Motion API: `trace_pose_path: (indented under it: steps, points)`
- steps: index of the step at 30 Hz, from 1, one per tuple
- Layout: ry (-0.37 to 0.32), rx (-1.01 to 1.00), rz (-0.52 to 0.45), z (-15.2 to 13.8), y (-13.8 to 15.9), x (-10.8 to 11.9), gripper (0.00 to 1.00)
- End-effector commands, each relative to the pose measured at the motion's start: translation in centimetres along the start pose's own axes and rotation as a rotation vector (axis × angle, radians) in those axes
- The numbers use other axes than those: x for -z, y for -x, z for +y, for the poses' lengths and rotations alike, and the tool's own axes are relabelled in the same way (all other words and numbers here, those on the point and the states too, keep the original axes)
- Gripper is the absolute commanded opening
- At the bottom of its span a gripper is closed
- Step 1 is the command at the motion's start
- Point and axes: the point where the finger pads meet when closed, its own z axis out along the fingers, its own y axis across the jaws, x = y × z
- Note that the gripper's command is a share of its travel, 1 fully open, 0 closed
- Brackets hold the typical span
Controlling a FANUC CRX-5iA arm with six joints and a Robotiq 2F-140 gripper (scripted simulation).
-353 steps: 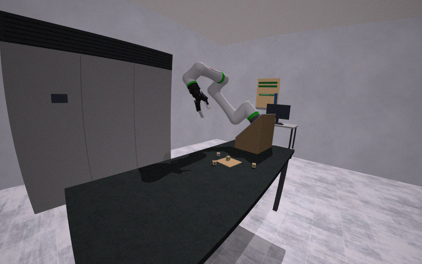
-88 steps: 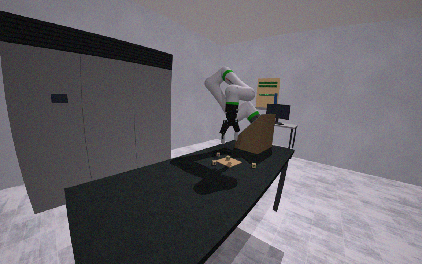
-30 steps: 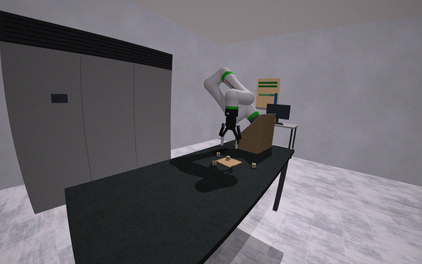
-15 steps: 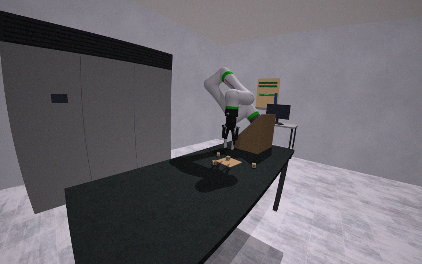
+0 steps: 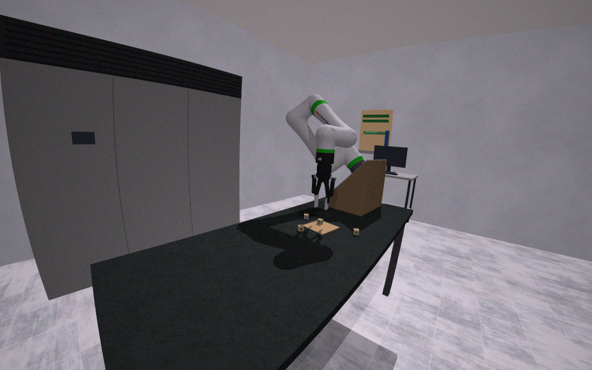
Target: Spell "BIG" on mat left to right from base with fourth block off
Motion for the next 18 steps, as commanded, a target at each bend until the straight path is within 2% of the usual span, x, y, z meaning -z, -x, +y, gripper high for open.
trace_pose_path:
  steps: [1, 18]
  points:
    - [0.0, 0.0, 0.0, 0.01, 0.01, 0.02, 0.37]
    - [0.0, -0.011, -0.001, 0.02, 0.01, -0.49, 0.37]
